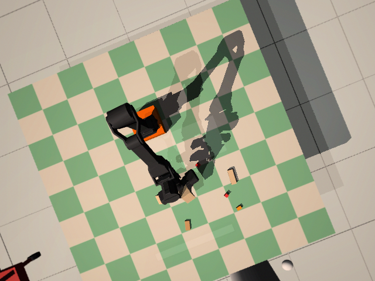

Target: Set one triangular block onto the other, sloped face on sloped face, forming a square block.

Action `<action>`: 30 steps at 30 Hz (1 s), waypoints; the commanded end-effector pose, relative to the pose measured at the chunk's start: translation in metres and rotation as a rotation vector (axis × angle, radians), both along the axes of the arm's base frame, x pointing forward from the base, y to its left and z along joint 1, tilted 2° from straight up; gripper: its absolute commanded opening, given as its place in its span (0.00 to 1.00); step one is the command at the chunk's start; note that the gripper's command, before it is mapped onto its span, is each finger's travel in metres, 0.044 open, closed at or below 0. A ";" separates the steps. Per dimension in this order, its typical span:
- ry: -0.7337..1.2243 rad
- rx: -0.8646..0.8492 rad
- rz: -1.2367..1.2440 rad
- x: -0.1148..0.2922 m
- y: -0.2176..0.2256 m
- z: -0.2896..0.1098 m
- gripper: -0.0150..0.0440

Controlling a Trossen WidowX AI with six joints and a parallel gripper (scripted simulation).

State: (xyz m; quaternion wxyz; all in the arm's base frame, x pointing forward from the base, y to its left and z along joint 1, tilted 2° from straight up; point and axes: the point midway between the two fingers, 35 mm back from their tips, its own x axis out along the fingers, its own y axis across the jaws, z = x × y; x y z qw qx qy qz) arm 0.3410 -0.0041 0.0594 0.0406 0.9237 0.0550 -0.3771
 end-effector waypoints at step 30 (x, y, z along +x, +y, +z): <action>0.042 -0.317 0.329 0.007 0.000 -0.002 0.25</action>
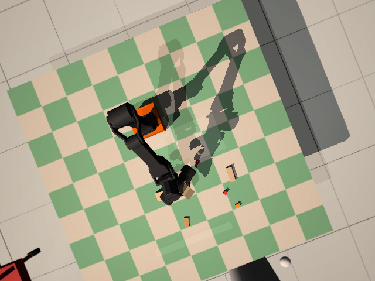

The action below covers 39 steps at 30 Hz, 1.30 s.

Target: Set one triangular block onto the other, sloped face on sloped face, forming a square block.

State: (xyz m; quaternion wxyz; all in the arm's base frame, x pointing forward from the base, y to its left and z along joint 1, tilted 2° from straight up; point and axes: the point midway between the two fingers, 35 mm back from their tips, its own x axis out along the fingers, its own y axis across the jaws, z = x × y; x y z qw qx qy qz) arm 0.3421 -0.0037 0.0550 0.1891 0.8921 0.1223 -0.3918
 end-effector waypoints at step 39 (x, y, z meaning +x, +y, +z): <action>0.091 -0.812 1.156 0.017 0.008 -0.003 0.25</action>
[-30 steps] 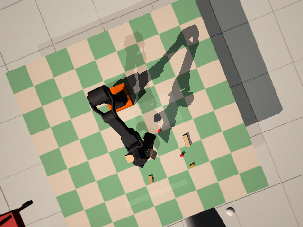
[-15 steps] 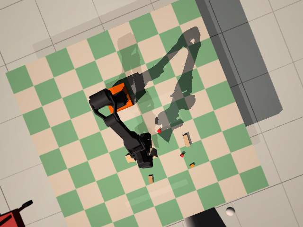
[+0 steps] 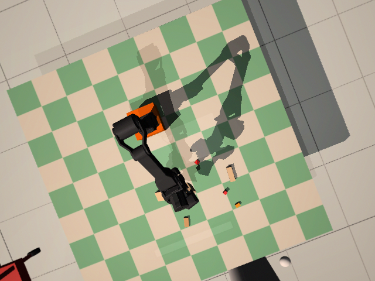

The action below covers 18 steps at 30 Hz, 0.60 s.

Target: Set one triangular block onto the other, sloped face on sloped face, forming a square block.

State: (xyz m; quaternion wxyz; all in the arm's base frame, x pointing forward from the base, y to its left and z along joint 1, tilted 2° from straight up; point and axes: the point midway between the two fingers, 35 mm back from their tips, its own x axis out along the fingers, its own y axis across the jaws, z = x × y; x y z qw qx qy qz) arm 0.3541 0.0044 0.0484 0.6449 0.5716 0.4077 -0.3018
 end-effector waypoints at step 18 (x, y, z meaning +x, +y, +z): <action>0.056 -0.348 0.659 0.009 -0.001 0.005 0.25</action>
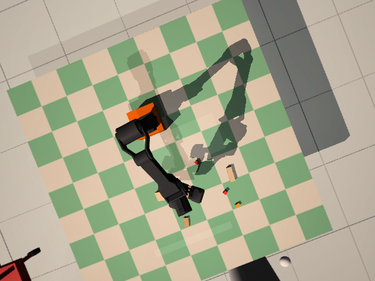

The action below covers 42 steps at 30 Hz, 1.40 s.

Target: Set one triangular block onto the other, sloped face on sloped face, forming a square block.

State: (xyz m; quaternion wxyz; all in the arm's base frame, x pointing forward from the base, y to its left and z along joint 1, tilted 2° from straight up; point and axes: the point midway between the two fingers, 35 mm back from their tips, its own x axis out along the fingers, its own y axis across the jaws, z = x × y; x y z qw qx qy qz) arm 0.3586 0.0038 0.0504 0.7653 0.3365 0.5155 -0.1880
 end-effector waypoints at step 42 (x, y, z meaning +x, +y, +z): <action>0.138 -0.487 1.473 0.007 -0.001 0.013 0.25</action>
